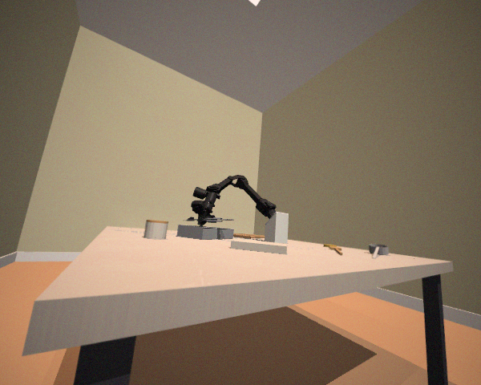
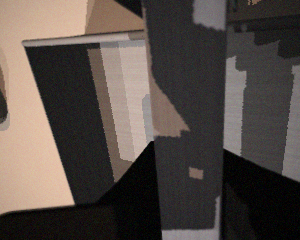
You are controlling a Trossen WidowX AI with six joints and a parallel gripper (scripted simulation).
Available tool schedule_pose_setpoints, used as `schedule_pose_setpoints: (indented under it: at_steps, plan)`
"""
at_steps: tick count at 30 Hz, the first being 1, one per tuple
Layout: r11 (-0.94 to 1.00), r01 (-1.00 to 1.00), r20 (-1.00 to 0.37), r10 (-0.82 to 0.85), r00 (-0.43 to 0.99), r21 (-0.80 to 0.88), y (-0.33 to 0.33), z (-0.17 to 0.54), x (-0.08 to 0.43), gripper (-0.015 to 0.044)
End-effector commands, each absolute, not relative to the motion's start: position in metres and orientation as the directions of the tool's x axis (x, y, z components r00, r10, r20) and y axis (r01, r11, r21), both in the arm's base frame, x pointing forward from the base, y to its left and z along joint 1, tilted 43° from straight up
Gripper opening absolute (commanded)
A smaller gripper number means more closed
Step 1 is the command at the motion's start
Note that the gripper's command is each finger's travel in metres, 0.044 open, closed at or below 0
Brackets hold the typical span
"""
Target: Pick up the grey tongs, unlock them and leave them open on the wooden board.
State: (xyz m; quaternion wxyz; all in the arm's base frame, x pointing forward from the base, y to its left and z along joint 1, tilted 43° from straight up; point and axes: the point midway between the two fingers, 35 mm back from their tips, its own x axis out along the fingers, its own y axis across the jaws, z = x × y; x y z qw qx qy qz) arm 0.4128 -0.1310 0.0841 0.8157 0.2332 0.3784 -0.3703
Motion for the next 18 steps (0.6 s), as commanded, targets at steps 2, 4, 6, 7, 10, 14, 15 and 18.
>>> schedule_pose_setpoints:
  at_steps: [2, 4, 6, 7, 10, 14, 15, 18]
  plan:
    - [0.634, 0.762, -0.767, -0.421, 0.484, 0.133, -0.1027, 0.1209, 0.4179, -0.015]
    - [0.634, 0.762, -0.767, -0.421, 0.484, 0.133, -0.1027, 0.1209, 0.4179, -0.015]
    - [0.634, 0.762, -0.767, -0.421, 0.484, 0.133, -0.1027, 0.1209, 0.4179, -0.015]
    - [0.634, 0.762, -0.767, -0.421, 0.484, 0.133, -0.1027, 0.1209, 0.4179, -0.015]
    - [0.634, 0.762, -0.767, -0.421, 0.484, 0.133, -0.1027, 0.1209, 0.4179, -0.015]
    - [0.63, 0.767, -0.771, -0.428, 0.471, 0.119, -0.103, 0.1203, 0.4181, -0.015]
    - [0.628, 0.77, -0.774, -0.432, 0.463, 0.11, -0.1032, 0.1199, 0.4183, -0.015]
    - [0.619, 0.782, -0.784, -0.45, 0.427, 0.071, -0.1039, 0.1185, 0.4189, -0.015]
